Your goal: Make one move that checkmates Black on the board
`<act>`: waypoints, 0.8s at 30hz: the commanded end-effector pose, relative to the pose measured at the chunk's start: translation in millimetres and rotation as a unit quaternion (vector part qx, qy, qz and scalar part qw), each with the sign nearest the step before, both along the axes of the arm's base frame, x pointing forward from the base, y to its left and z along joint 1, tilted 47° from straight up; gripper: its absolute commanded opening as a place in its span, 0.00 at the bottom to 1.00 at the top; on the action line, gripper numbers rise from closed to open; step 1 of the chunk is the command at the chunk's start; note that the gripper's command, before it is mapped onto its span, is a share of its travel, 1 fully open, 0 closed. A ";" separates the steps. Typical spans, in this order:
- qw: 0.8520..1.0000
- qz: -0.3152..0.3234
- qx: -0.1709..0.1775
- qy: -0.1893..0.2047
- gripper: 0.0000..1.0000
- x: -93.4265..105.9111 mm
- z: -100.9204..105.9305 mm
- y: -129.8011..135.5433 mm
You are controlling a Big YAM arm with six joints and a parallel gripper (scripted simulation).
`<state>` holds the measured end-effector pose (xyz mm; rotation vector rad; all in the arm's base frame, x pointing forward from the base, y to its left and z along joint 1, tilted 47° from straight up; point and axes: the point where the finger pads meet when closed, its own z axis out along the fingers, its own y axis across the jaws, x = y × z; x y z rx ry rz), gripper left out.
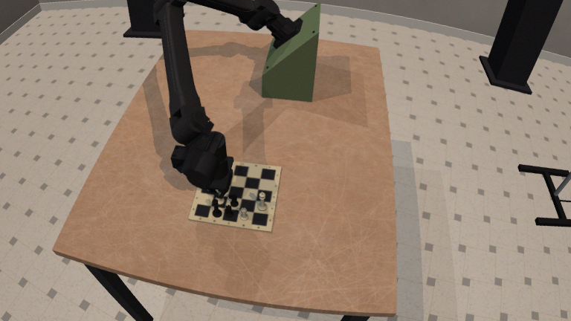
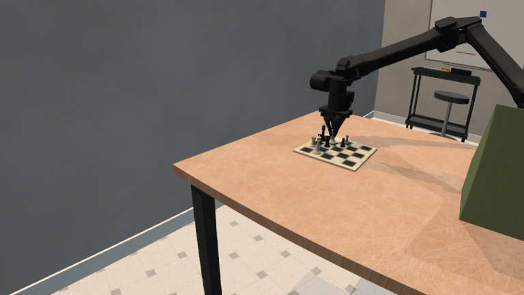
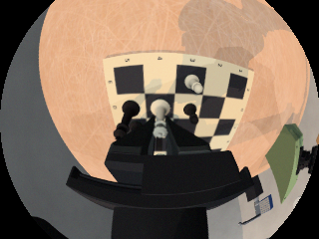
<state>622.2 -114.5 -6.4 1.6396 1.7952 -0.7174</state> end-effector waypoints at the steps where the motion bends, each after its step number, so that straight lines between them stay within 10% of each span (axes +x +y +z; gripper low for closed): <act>1: 1.000 -0.003 0.001 -0.021 0.00 11.8 20.1 -4.6; 24: 1.000 -0.005 0.001 -0.023 0.00 13.1 22.1 -6.5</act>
